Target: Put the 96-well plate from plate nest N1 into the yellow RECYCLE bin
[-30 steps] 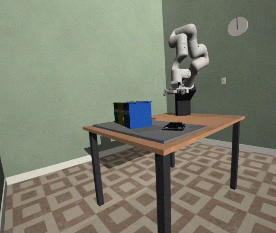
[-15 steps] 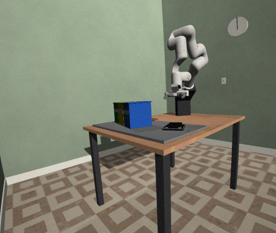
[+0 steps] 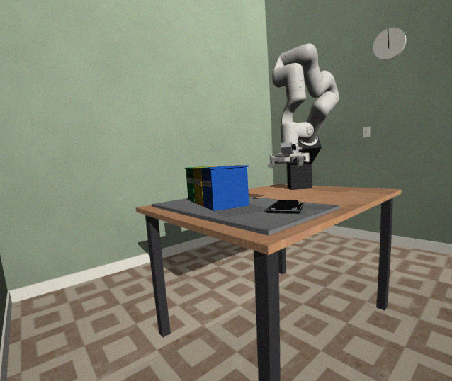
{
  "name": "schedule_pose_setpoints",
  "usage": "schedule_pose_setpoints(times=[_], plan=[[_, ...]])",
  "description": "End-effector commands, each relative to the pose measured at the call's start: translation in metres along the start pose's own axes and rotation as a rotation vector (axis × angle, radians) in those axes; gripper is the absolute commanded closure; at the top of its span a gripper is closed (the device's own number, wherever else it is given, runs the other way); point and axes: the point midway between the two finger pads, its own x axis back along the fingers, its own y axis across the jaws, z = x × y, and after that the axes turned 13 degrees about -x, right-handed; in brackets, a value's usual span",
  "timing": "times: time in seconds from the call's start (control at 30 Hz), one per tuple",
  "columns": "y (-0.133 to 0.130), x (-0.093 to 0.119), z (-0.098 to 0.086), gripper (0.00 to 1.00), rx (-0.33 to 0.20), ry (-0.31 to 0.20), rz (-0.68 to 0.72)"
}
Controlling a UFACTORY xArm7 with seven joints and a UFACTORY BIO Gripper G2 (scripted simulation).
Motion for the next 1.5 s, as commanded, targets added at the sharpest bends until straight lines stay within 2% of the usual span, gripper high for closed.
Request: schedule_pose_setpoints(times=[0.0,1.47], plan=[[-0.003,-0.001,0.008,0.63,0.001,-0.004,0.0],[-0.017,-0.001,0.07,0.63,0.001,-0.004,-0.001]])
